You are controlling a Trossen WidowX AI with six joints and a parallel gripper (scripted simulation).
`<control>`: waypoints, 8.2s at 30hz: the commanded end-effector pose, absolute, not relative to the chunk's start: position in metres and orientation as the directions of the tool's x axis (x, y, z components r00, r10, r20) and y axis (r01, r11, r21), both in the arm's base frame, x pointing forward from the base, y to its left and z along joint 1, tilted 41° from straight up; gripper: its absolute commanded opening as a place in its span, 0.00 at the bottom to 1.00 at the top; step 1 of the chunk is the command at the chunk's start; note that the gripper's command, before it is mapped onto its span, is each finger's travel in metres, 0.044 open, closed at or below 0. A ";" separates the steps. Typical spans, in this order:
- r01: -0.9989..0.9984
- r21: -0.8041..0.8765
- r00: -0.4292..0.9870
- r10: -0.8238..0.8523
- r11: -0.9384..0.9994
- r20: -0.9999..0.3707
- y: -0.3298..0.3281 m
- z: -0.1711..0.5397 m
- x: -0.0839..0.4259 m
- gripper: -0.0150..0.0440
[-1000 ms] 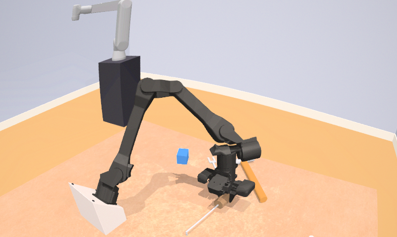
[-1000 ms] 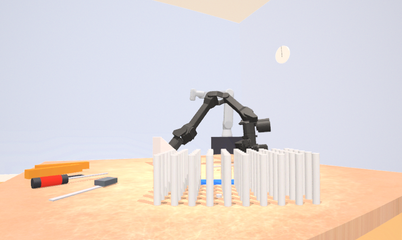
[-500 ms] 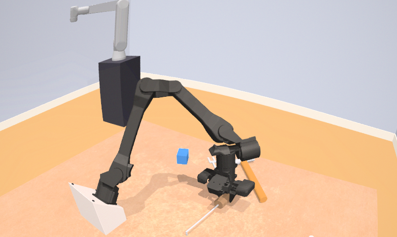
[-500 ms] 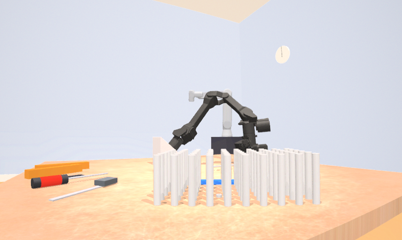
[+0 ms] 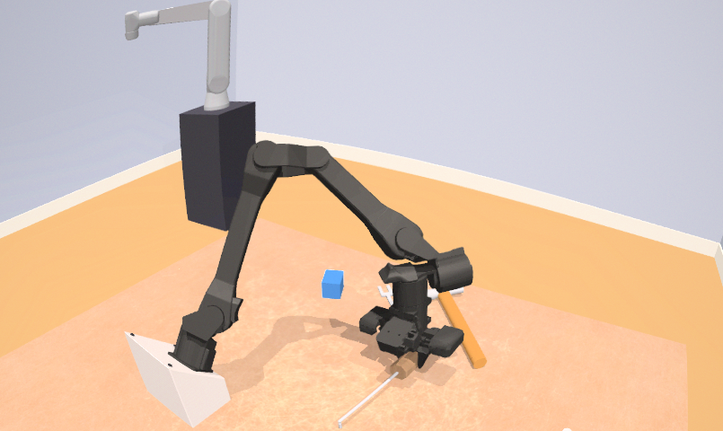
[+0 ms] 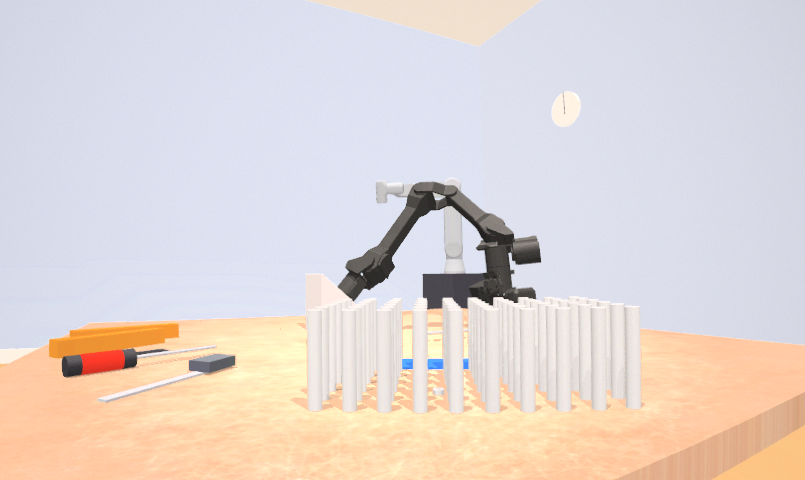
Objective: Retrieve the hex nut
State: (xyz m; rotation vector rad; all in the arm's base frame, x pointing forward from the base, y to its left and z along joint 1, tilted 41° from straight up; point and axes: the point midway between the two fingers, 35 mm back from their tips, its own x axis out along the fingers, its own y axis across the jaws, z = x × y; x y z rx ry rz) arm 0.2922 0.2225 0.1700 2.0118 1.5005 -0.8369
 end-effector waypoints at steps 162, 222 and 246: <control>0.905 0.171 0.314 0.340 -0.390 -0.886 0.175 0.247 0.293 0.25; 0.825 0.515 0.329 0.542 0.232 -0.773 -0.016 0.203 0.284 0.25; 0.562 0.742 0.476 0.591 0.366 -0.651 -0.063 0.165 0.262 0.25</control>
